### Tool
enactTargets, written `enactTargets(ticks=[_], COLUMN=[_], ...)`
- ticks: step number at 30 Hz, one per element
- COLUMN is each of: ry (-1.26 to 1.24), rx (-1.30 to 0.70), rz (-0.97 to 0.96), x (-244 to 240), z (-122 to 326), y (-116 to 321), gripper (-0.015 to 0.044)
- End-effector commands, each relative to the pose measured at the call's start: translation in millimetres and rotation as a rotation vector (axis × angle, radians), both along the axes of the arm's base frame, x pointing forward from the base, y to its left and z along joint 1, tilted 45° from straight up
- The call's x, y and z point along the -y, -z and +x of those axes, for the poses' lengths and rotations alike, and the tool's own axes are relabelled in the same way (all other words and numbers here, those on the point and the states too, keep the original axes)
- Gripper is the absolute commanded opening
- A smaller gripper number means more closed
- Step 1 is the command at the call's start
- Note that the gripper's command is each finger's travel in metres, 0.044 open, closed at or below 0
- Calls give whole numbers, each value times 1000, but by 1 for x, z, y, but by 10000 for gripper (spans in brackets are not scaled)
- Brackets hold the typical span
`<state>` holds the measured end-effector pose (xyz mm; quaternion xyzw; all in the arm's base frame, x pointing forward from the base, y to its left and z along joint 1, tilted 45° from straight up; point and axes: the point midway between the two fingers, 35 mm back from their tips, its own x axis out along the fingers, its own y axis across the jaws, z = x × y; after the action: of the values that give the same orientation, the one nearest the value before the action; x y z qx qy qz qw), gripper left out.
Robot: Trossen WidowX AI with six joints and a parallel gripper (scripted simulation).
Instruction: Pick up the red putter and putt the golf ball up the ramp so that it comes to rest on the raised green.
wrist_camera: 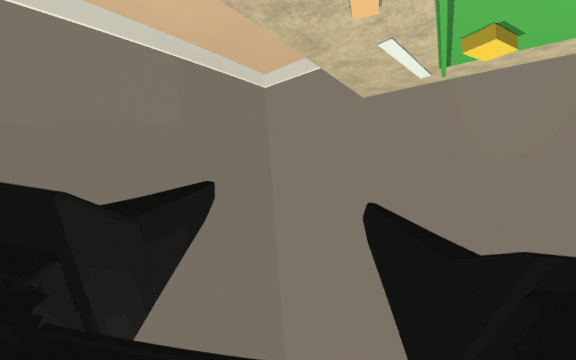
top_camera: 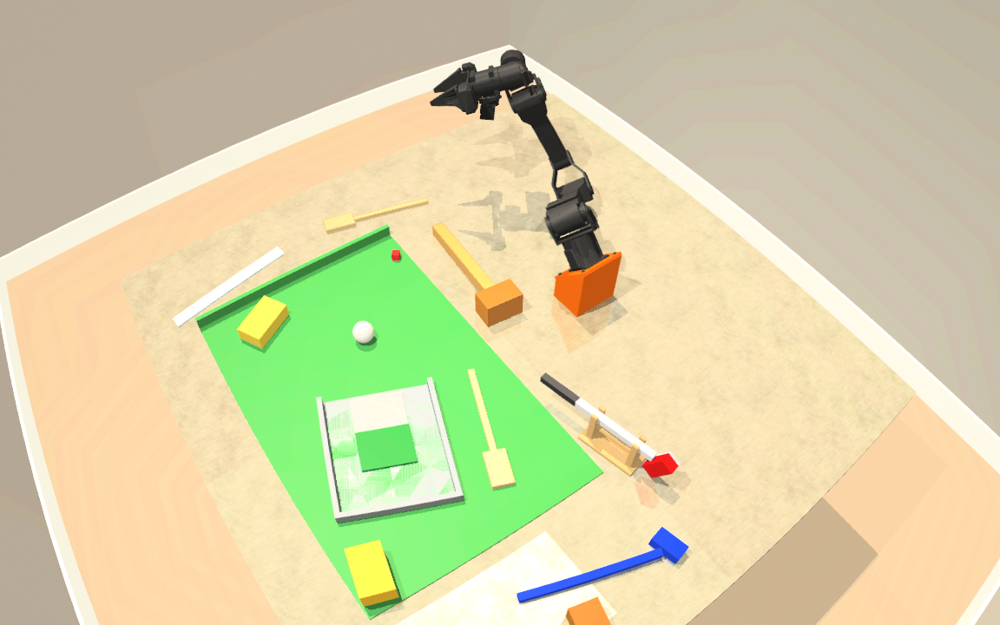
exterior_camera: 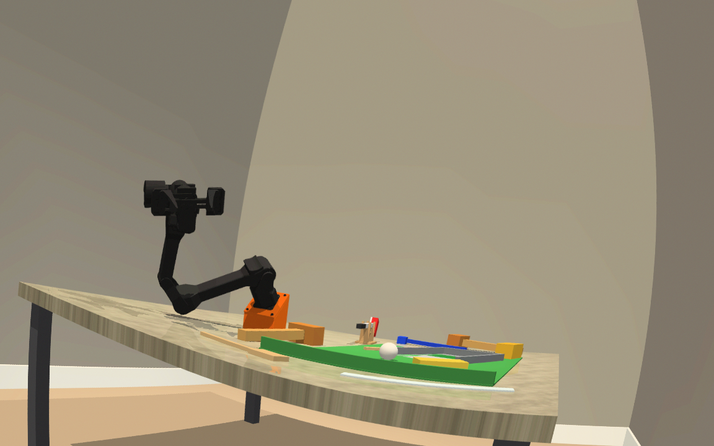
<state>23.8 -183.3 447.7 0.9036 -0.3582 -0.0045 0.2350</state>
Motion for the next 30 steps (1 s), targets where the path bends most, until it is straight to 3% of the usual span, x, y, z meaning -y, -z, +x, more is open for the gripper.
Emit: enactTargets(ticks=[1,8,15,22,30], ry=[0,-25,-61,-150,-342], rx=[-9,-349,-693,-981,-1215], rz=[-14,-547,-1126,-1684,-2257], x=[-2,-81,-164,-239,-303], z=[2,76,153,225,286], y=[-1,-32,-25,23,114], gripper=[426,440,440,440,440])
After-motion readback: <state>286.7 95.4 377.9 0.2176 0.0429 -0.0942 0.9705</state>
